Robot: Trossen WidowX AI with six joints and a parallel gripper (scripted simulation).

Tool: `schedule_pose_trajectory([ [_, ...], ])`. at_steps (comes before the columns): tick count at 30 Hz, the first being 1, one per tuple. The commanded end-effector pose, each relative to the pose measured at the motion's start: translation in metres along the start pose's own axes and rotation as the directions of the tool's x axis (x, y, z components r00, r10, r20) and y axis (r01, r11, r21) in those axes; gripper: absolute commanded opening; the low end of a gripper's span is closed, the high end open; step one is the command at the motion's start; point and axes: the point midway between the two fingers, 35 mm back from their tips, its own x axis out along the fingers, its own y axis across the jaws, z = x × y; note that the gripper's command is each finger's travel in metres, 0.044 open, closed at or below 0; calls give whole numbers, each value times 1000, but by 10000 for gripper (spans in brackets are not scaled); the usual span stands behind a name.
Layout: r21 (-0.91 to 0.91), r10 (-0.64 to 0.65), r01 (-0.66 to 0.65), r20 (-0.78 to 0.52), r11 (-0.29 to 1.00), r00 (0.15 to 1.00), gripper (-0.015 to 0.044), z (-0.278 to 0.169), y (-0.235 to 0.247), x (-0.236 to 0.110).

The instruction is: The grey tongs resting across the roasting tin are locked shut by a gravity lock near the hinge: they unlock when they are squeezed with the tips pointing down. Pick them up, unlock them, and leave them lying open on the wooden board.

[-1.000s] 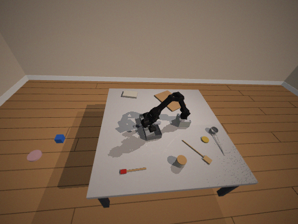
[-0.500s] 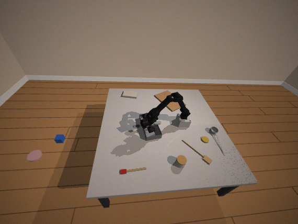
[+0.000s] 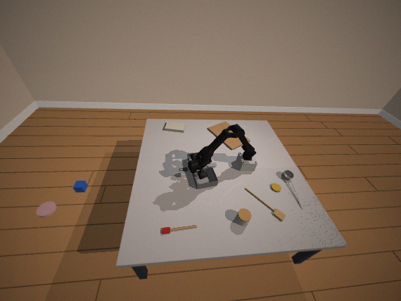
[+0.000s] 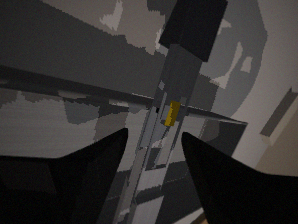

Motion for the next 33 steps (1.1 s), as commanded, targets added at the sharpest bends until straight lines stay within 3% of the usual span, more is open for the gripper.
schedule_pose_trajectory([
  [1, -6, -5, 5, -5, 1000, 1000, 260, -2, 0, 8],
  [4, -6, -5, 5, -5, 1000, 1000, 260, -2, 0, 10],
  [7, 0, -1, 1, -1, 1000, 1000, 181, -1, 0, 6],
  [27, 0, -1, 1, -1, 1000, 1000, 48, -1, 0, 6],
  [33, 0, -1, 1, -1, 1000, 1000, -110, 0, -2, 3],
])
